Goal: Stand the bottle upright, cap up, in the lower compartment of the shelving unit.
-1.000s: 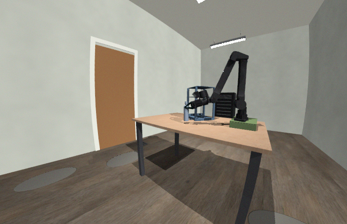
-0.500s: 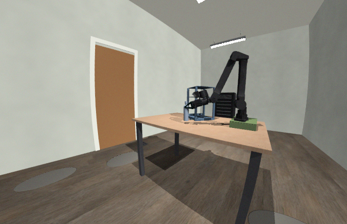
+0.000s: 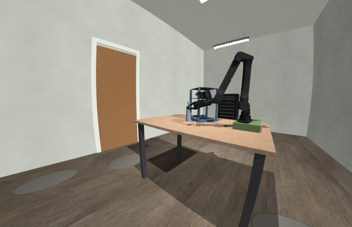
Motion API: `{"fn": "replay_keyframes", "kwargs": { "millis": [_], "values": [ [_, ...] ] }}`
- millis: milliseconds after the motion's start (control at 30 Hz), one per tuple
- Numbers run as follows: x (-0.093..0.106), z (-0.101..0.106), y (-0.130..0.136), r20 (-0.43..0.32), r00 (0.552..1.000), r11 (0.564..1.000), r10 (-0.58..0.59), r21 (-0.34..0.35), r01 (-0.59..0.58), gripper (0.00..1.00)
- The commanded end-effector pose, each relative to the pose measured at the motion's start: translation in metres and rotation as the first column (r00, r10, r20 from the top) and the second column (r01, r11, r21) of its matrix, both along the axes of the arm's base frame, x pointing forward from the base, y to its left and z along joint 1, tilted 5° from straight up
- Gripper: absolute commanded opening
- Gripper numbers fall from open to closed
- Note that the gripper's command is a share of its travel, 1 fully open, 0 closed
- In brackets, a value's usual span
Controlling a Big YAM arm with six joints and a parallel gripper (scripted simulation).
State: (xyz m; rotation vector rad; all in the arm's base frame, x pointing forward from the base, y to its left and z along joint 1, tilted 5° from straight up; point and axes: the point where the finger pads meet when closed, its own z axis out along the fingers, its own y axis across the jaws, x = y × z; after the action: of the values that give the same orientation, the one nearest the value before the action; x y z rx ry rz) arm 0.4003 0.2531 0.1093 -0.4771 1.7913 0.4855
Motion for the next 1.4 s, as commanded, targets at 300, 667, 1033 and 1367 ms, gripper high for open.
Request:
{"fn": "replay_keyframes", "kwargs": {
  "millis": [300, 667, 1033, 1367],
  "values": [
    [-0.03, 0.018, -0.028, 0.018, 1.0, 1.0, -0.01, 0.0, 0.01, 0.31],
    [-0.059, 0.023, -0.047, 0.012, 1.0, 1.0, -0.01, -0.003, 0.01, 0.31],
    [-0.072, 0.028, -0.056, 0.014, 1.0, 1.0, -0.011, -0.001, 0.011, 0.31],
    [-0.07, 0.034, -0.055, 0.028, 1.0, 1.0, -0.012, 0.008, 0.011, 0.31]
  ]
}}
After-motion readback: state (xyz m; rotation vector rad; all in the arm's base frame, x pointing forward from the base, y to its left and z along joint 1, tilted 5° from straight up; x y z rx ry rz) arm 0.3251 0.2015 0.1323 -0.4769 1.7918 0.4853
